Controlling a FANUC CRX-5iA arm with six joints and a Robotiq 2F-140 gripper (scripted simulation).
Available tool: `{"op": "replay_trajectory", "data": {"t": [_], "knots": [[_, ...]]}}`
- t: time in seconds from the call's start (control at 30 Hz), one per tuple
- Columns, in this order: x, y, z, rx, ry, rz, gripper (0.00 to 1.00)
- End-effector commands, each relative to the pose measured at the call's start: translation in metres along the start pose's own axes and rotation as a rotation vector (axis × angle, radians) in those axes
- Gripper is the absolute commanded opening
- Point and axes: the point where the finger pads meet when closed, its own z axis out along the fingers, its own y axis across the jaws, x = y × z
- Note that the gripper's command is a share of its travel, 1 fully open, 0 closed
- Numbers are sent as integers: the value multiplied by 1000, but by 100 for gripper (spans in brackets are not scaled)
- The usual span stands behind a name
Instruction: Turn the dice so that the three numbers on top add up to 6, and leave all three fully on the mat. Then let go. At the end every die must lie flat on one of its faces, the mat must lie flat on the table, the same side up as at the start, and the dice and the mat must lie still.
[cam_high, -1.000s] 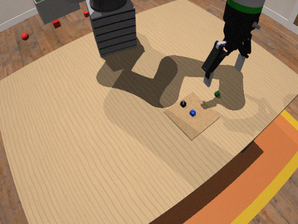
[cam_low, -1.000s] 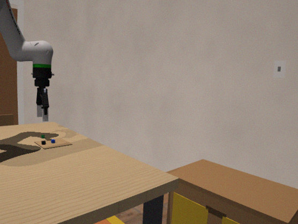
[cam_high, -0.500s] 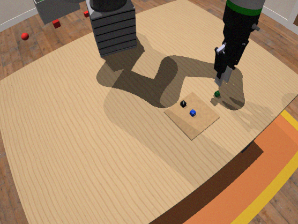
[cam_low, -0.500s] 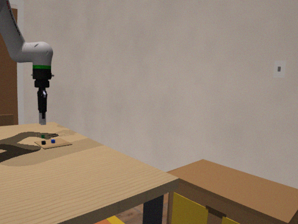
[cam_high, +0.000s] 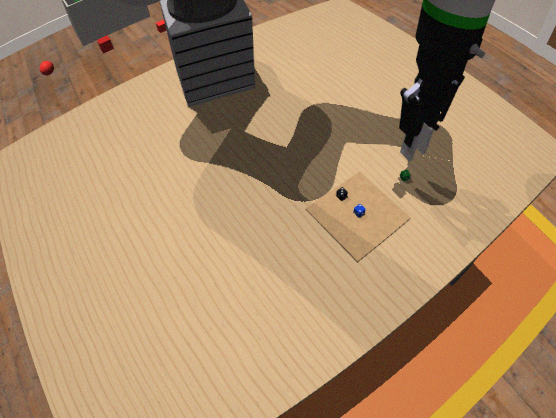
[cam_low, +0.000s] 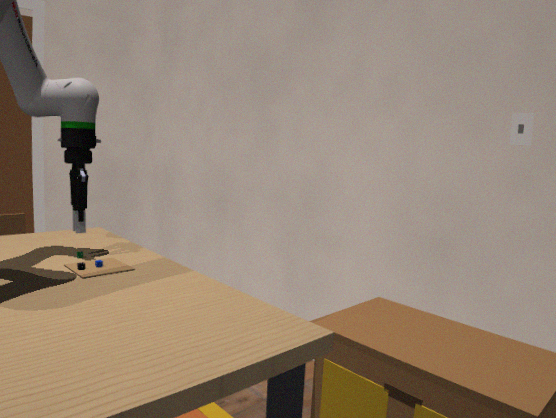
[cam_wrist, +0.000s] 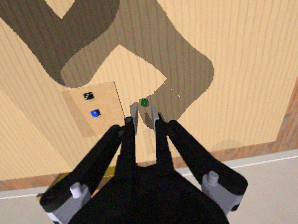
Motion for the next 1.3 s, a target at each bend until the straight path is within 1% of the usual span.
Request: {"op": "replay_trajectory", "data": {"t": [0.0,0.63,1.27], "knots": [[0,0,0,0,0,0,19],[0,0,5,0,0,0,19],[0,0,28,0,0,0,19]]}}
